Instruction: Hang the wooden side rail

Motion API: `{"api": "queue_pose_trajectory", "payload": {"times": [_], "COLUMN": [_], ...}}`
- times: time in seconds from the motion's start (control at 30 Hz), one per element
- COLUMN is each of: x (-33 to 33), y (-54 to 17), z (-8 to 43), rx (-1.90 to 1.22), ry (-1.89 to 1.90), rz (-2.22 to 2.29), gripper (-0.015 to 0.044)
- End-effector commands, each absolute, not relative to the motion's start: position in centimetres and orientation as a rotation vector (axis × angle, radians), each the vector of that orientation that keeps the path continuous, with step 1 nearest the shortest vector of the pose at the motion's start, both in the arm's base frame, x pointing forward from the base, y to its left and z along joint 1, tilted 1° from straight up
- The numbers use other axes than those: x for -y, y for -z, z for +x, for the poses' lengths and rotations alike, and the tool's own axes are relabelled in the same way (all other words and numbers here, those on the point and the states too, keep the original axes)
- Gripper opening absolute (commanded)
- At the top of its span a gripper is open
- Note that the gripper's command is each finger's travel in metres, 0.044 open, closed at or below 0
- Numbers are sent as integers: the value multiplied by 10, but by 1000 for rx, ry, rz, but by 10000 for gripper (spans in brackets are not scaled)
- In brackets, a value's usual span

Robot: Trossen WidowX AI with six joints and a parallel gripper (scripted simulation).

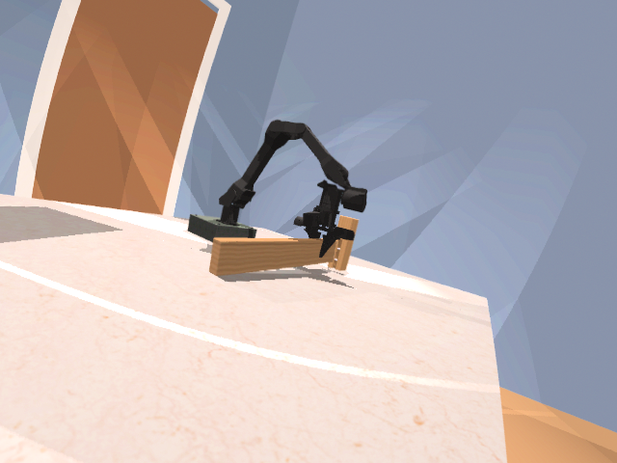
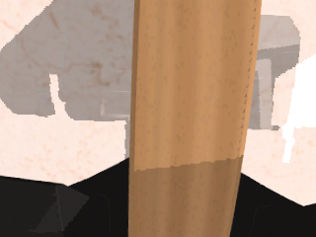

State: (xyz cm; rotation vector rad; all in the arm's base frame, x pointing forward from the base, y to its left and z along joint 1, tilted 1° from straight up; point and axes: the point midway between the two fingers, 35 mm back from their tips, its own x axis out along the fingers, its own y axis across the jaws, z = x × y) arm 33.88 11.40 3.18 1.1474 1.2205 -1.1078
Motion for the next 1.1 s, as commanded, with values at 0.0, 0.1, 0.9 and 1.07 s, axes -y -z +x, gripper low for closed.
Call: {"api": "queue_pose_trajectory", "payload": {"times": [0.0,0.1,0.9,1.07], "x": [-116,-116,-119,-119], "y": [-34,-34,-33,-33], "z": [340,340,340,340], "rx": [-1219,-1219,-1219,-1219], "ry": [1105,1105,1105,1105], "rz": [1156,1156,1157,1157], "gripper": [0,0,0,0]}}
